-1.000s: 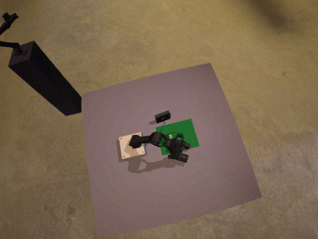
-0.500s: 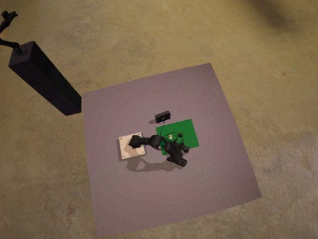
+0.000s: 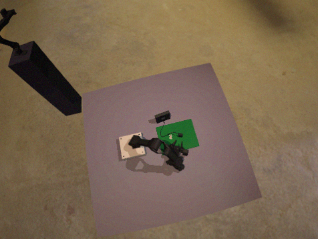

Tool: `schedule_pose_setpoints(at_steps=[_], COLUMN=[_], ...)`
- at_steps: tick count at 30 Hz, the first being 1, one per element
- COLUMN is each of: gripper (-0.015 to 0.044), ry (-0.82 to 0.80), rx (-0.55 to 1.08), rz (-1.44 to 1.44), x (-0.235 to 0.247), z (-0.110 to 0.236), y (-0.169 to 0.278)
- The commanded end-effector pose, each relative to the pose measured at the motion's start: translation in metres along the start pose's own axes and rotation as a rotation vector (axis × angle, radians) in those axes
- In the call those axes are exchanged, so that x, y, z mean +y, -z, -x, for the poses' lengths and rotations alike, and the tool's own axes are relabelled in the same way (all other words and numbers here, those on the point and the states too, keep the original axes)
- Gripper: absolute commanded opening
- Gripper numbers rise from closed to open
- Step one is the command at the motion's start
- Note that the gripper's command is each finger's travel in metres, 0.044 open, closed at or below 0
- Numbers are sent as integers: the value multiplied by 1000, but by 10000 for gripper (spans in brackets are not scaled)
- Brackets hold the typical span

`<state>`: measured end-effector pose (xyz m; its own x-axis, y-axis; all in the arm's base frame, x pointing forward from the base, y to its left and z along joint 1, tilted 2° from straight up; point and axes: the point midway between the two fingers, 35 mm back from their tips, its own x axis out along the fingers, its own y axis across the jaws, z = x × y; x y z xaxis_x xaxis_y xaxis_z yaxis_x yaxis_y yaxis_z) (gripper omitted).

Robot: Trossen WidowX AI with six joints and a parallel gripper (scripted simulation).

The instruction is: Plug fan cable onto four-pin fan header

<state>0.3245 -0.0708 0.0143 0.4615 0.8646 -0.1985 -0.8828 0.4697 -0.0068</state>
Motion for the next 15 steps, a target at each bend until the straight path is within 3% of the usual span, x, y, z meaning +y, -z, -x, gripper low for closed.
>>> schedule_pose_setpoints(at_steps=[1,15], gripper=[205,205], ry=[-4,-26], rx=[0,-21], rz=[10,15], x=[-1,2], z=[11,35], y=[-6,-25])
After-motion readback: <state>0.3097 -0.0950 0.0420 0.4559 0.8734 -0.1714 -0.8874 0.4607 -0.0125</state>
